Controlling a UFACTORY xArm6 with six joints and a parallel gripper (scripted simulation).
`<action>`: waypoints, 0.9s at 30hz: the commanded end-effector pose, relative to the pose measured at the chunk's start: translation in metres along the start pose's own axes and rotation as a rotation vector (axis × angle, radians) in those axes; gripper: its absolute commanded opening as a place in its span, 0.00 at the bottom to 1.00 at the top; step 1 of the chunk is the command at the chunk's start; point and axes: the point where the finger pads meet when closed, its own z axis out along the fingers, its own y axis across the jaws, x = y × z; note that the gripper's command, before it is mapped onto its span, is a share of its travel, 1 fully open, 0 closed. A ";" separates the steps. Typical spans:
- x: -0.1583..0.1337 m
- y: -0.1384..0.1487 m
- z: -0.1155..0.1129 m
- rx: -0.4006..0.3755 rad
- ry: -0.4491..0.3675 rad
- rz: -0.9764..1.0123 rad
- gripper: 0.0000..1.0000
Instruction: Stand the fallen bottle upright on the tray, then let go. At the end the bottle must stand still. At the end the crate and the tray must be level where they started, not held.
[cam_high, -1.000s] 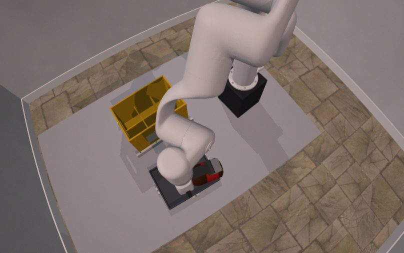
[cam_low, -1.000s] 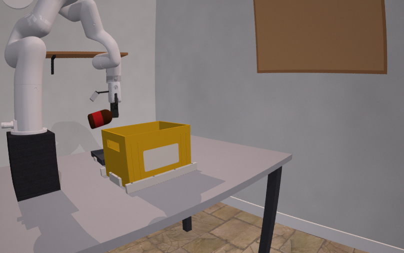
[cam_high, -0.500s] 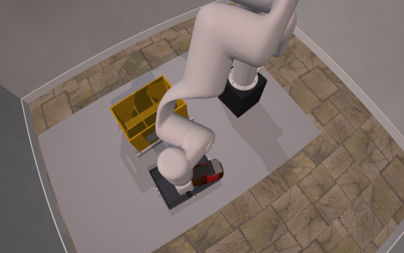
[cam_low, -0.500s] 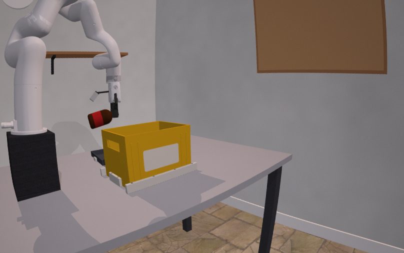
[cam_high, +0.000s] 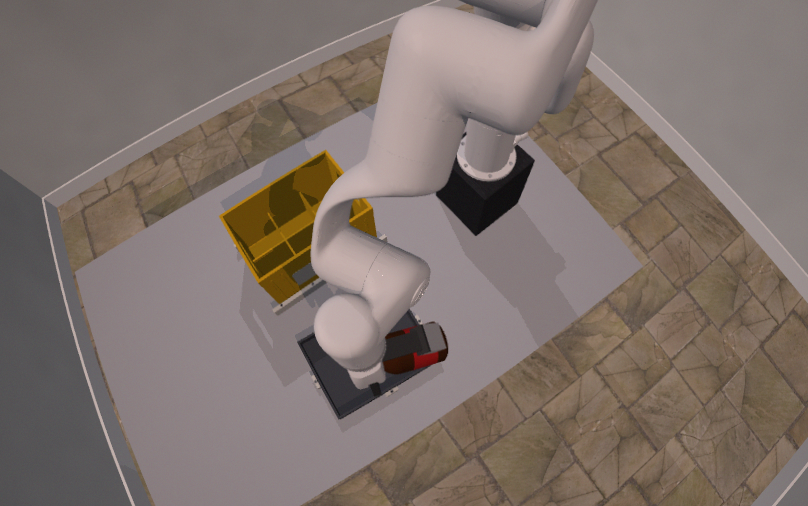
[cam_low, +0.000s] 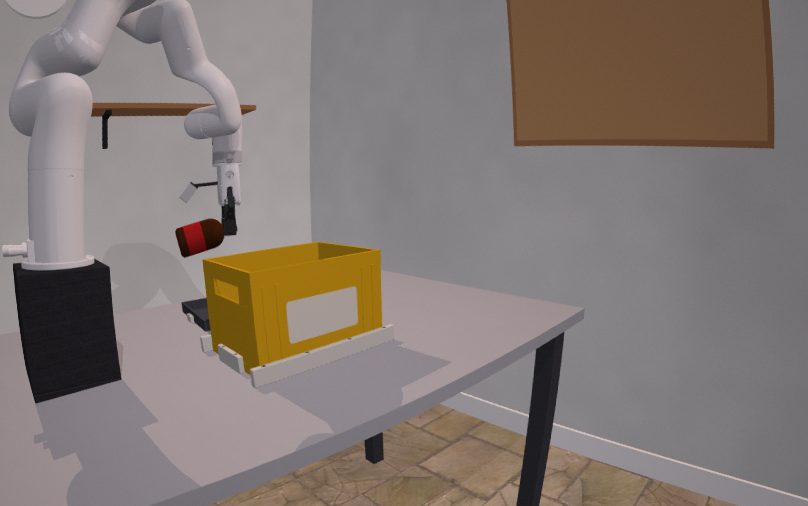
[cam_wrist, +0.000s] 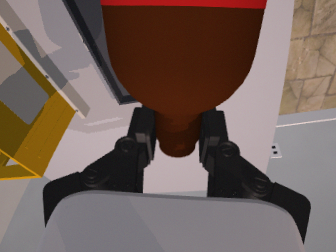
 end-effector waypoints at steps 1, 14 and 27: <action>-0.001 0.001 -0.002 -0.002 -0.004 0.067 0.00; -0.001 0.001 -0.002 -0.003 -0.004 0.192 0.00; -0.001 0.001 -0.002 -0.003 -0.004 0.198 0.00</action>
